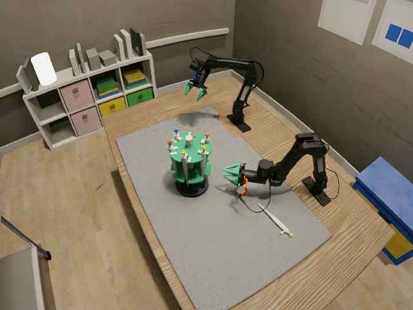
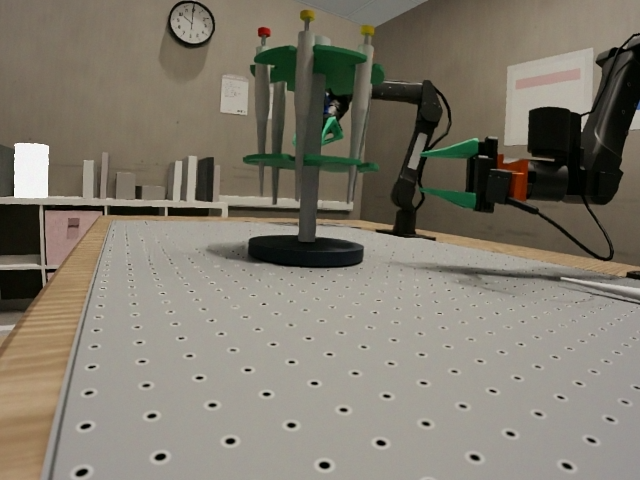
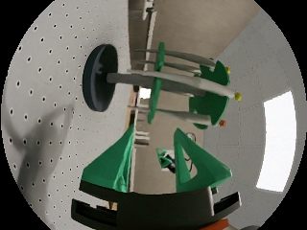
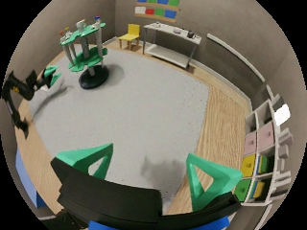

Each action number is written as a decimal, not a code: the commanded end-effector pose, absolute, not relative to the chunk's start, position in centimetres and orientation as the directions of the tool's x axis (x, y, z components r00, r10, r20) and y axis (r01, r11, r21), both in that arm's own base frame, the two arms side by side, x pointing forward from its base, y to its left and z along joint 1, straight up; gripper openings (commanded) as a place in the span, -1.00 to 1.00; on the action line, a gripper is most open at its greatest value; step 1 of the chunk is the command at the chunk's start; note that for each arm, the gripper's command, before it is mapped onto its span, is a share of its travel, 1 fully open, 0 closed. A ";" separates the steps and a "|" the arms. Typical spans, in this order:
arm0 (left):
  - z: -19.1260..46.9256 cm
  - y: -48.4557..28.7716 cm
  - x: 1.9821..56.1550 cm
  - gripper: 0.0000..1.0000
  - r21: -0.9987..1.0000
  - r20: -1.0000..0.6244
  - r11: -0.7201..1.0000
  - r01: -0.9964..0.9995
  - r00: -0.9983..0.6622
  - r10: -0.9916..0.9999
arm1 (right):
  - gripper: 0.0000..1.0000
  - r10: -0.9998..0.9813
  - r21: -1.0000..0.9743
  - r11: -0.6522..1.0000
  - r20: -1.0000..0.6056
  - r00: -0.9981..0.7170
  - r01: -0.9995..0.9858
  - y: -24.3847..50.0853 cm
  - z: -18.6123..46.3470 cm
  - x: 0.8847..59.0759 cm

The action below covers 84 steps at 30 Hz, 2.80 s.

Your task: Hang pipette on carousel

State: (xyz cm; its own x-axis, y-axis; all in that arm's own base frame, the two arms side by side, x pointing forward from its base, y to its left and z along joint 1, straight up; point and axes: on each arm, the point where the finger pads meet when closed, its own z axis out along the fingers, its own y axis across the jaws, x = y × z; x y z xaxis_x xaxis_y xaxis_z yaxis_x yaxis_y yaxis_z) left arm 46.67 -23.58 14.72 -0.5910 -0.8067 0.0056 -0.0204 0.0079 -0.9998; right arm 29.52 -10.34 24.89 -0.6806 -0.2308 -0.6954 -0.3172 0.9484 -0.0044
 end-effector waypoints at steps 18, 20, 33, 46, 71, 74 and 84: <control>15.9 -25.2 48.6 -0.02 -1.000 -0.002 -0.002 0.006 -0.592 -0.806 | 1.00 -0.234 -0.009 0.946 -0.712 -0.663 -0.324 -10.6 25.3 29.9; 16.2 -25.4 48.8 -0.02 -1.000 -0.004 -0.004 0.013 -0.591 -0.806 | 1.00 -0.234 -0.009 0.946 -0.712 -0.663 -0.324 -10.6 25.3 29.9; 16.3 -26.6 50.2 -0.02 -1.000 -0.004 -0.005 0.013 -0.593 -0.805 | 1.00 -0.234 -0.009 0.946 -0.712 -0.663 -0.324 -10.6 25.3 29.9; 15.9 -27.7 51.7 -0.02 -1.000 -0.002 -0.002 0.007 -0.593 -0.805 | 1.00 -0.234 -0.009 0.946 -0.712 -0.663 -0.324 -10.6 25.3 29.9; 18.7 -28.2 52.6 -0.02 -0.998 -0.015 -0.028 0.064 -0.593 -0.805 | 1.00 -0.234 -0.009 0.946 -0.712 -0.663 -0.324 -10.6 25.3 29.9; 18.7 -28.2 52.6 -0.02 -0.998 -0.015 -0.028 0.064 -0.593 -0.805 | 1.00 -0.234 -0.009 0.946 -0.712 -0.663 -0.324 -10.6 25.3 29.9; 18.7 -28.2 52.6 -0.02 -0.998 -0.015 -0.028 0.064 -0.593 -0.805 | 1.00 -0.234 -0.009 0.946 -0.712 -0.663 -0.324 -10.6 25.3 29.9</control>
State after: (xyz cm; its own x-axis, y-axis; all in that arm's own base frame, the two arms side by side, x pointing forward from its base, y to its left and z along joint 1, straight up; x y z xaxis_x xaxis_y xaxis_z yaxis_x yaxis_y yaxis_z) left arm 52.27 -27.64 14.48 -0.5909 -0.8067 0.0059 -0.0246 0.0107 -0.9996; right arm 29.52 -10.34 24.89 -0.6806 -0.2308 -0.6954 -0.3172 0.9484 -0.0044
